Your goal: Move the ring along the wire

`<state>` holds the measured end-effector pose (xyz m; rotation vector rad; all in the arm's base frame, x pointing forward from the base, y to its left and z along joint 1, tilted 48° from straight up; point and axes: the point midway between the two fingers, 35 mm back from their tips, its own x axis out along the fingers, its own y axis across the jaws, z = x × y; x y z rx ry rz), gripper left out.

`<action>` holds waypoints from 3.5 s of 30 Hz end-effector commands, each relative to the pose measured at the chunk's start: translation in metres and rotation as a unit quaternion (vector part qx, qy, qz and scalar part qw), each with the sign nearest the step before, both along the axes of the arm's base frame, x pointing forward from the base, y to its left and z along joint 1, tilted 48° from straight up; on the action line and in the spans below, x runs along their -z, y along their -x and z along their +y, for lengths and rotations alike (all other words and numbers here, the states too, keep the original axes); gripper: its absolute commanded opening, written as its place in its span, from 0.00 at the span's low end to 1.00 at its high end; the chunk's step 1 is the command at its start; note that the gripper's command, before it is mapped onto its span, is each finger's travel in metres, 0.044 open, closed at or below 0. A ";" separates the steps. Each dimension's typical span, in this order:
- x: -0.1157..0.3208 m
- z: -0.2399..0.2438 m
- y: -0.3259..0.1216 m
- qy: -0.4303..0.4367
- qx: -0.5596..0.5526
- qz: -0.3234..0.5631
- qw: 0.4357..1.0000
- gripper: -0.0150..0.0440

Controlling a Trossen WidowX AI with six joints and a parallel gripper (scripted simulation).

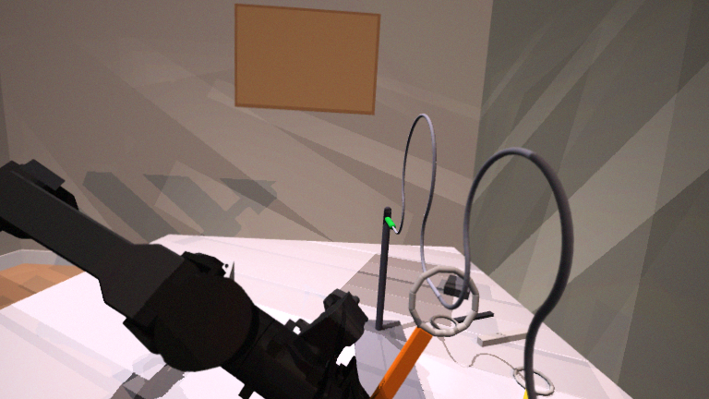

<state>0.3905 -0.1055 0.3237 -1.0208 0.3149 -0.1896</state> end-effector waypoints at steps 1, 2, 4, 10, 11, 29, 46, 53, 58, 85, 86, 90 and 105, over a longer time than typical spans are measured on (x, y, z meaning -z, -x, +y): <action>0.010 0.007 0.003 -0.030 0.002 0.006 1.000 0.00; 0.011 0.008 0.003 -0.034 0.002 0.007 0.999 0.00; 0.014 0.011 0.003 -0.041 0.002 0.008 0.999 0.00; 0.022 0.017 0.005 -0.057 0.001 0.011 0.998 0.00; 0.023 0.018 0.005 -0.058 0.001 0.012 0.998 0.00; 0.043 0.034 0.008 -0.093 0.001 0.019 0.995 0.00; 0.070 0.065 0.014 -0.198 0.001 0.039 0.979 0.00; 0.082 0.085 0.018 -0.269 0.001 0.053 0.962 0.00; 0.089 0.102 0.021 -0.325 0.001 0.063 0.944 0.00; 0.086 0.202 0.040 -0.613 0.003 0.118 0.781 0.00; 0.085 0.206 0.040 -0.622 0.003 0.120 0.773 0.00; 0.078 0.219 0.043 -0.660 0.004 0.127 0.741 0.00; 0.044 0.262 0.051 -0.778 0.006 0.150 0.610 0.00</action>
